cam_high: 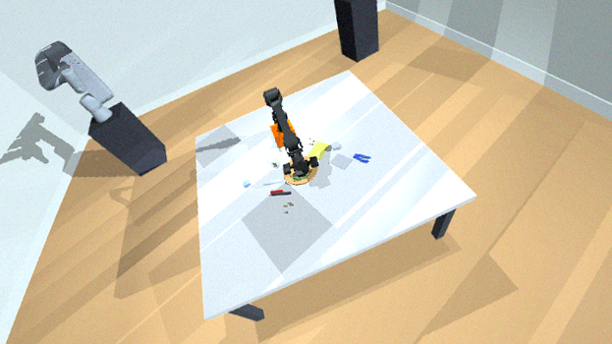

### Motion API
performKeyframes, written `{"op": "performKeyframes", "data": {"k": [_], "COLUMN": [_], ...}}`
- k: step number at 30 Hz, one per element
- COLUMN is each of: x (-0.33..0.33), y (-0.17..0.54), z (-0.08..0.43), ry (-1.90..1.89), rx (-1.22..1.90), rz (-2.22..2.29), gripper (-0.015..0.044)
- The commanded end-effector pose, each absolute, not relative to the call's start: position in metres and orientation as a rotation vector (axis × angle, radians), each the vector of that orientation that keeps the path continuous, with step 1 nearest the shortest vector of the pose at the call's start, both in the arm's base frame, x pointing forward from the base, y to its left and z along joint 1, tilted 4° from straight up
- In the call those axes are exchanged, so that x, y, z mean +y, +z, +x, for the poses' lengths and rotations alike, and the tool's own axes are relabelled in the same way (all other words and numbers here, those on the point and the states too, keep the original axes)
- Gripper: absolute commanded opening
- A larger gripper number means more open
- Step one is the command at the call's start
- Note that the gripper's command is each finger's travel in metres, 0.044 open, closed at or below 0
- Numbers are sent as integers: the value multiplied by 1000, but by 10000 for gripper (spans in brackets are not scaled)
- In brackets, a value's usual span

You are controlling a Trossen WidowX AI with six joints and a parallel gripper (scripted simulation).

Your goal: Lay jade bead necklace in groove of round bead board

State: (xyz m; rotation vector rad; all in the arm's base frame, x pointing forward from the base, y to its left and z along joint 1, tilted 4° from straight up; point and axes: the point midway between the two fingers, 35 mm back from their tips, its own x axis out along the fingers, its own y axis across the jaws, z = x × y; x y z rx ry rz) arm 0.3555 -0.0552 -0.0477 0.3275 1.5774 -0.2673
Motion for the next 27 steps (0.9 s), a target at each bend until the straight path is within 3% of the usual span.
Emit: {"op": "performKeyframes", "data": {"k": [1,27], "x": [-55,-47], "y": [-45,-53], "z": [356,365], "ry": [-270,-270], "rx": [1575,1575], "rz": [331,331], "gripper": [0,0]}}
